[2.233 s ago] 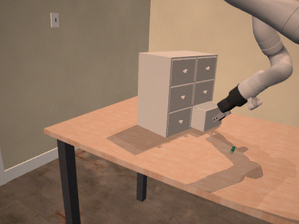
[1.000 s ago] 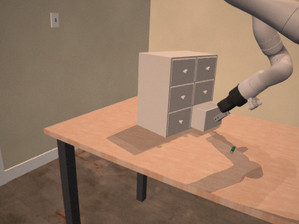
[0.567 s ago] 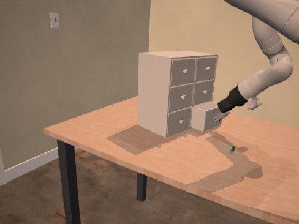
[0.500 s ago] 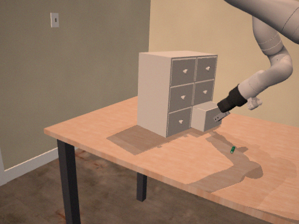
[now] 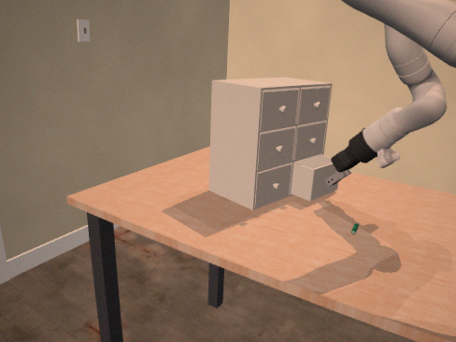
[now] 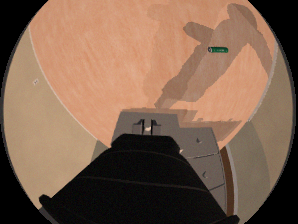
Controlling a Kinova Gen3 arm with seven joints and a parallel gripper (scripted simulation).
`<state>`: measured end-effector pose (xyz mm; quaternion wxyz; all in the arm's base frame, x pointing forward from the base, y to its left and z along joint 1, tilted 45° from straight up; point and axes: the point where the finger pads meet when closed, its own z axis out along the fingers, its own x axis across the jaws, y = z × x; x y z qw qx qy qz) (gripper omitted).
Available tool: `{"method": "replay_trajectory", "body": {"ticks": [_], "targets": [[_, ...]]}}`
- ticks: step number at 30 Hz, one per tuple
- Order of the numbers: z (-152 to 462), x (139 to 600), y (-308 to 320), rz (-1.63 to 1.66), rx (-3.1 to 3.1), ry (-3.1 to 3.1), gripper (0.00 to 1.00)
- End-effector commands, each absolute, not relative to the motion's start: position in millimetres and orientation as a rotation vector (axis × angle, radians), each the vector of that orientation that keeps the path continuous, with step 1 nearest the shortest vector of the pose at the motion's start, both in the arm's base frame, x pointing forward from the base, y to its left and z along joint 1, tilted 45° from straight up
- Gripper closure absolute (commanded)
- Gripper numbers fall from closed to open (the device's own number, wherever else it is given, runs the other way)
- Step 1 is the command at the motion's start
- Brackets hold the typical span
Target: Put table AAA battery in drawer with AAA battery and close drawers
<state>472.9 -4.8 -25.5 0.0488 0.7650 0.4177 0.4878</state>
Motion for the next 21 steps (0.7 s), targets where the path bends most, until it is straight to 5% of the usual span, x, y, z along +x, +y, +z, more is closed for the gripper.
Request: {"method": "replay_trajectory", "body": {"ticks": [1,21], "targets": [[-25.0,473.7,-5.8,1.487,2.33,1.271,0.63],[-25.1,476.7,-6.4,1.487,2.33,1.271,0.63]]}}
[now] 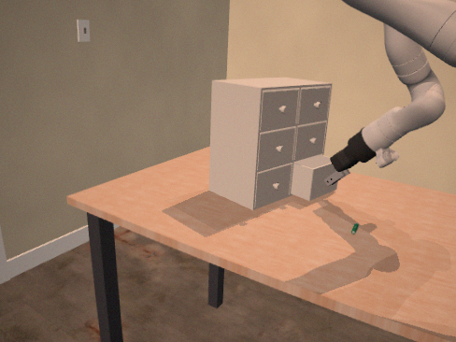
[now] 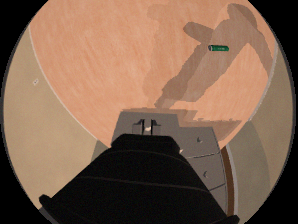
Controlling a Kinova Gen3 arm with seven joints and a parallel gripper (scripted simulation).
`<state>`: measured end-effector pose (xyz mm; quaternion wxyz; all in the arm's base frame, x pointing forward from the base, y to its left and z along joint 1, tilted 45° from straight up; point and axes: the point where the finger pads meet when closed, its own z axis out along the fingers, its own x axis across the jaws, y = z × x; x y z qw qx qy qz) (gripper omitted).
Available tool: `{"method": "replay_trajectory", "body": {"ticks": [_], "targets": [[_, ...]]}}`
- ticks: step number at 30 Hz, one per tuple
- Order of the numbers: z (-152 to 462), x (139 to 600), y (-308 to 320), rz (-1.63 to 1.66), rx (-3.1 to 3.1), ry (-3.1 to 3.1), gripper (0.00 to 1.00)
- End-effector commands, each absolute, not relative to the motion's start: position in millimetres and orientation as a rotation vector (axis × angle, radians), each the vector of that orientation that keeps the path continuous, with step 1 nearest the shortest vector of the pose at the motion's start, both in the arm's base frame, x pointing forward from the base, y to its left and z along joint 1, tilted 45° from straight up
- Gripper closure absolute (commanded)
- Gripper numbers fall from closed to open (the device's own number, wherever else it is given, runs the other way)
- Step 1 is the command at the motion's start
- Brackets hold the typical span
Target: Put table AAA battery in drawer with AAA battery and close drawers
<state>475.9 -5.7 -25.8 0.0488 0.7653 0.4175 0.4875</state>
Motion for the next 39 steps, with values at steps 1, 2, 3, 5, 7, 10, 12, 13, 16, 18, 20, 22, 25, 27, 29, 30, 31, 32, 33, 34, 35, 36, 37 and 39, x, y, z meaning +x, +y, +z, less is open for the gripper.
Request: {"method": "replay_trajectory", "body": {"ticks": [1,2,3,5,7,10,12,13,16,18,20,22,25,27,29,30,31,32,33,34,35,36,37,39], "targets": [[-25,477,-7,1.487,2.33,1.271,0.63],[-25,477,-7,1.487,2.33,1.271,0.63],[-25,478,-7,1.487,2.33,1.271,0.63],[-25,478,-7,1.487,2.33,1.271,0.63],[-25,479,-7,1.487,2.33,1.271,0.63],[-25,480,-7,1.487,2.33,1.271,0.63],[-25,481,-7,1.487,2.33,1.271,0.63],[-25,481,-8,1.487,2.33,1.271,0.63],[-25,482,-8,1.487,2.33,1.271,0.63],[-25,483,-8,1.487,2.33,1.271,0.63],[-25,484,-8,1.487,2.33,1.271,0.63],[-25,485,-8,1.487,2.33,1.271,0.63],[-25,487,-9,1.487,2.33,1.271,0.63],[-25,488,-9,1.487,2.33,1.271,0.63],[-25,489,-9,1.487,2.33,1.271,0.63],[-25,489,-9,1.487,2.33,1.271,0.63],[-25,490,-10,1.487,2.33,1.271,0.63],[-25,491,-10,1.487,2.33,1.271,0.63],[-25,491,-10,1.487,2.33,1.271,0.63],[-25,491,-10,1.487,2.33,1.271,0.63],[-25,491,-10,1.487,2.33,1.271,0.63],[-25,492,-10,1.487,2.33,1.271,0.63],[-26,493,-10,1.487,2.33,1.271,0.63],[-26,494,-10,1.487,2.33,1.271,0.63]]}}
